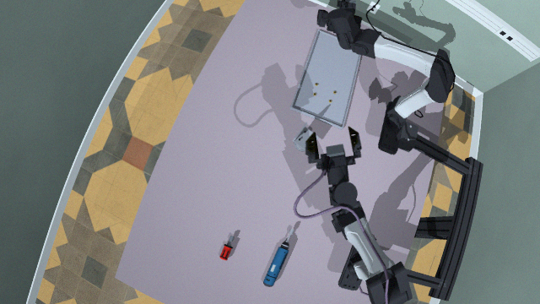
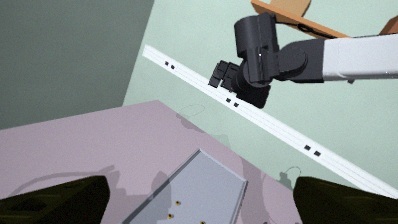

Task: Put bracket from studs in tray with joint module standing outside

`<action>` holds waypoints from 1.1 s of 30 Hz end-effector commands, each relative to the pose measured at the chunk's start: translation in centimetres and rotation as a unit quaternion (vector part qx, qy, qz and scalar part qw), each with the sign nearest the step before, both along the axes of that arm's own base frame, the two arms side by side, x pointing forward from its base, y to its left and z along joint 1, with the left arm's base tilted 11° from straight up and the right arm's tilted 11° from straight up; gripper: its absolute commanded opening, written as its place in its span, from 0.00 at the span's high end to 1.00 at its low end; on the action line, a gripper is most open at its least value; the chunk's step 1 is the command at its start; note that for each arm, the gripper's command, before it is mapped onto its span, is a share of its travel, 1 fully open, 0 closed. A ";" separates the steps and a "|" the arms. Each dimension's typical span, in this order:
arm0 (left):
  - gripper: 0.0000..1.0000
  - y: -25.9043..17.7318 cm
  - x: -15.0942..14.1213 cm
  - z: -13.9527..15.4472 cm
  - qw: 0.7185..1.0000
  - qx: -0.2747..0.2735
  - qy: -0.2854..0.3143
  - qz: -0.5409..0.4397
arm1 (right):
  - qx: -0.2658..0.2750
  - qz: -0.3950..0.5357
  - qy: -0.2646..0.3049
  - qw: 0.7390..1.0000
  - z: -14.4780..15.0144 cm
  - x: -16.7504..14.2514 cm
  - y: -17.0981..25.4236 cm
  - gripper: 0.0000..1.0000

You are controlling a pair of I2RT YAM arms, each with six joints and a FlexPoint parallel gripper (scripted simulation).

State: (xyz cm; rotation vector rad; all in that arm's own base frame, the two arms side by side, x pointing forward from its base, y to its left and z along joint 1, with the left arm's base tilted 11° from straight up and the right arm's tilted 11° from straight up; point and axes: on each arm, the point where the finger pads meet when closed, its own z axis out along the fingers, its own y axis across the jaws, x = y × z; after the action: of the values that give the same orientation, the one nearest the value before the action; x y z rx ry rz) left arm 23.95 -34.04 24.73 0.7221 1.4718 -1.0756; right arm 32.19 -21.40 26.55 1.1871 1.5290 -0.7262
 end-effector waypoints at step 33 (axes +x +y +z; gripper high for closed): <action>0.00 4.2 -2.5 -2.1 0.984 0.140 -0.030 -0.108 | -0.039 0.188 0.087 0.977 -1.7 0.3 5.1 0.00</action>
State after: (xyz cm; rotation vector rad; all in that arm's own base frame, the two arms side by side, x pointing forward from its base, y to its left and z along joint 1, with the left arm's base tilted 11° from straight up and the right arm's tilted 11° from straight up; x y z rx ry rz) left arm 23.29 -30.73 23.80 0.9299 1.5024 -1.0164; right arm 31.97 -17.80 23.75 0.9208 1.7513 -0.6928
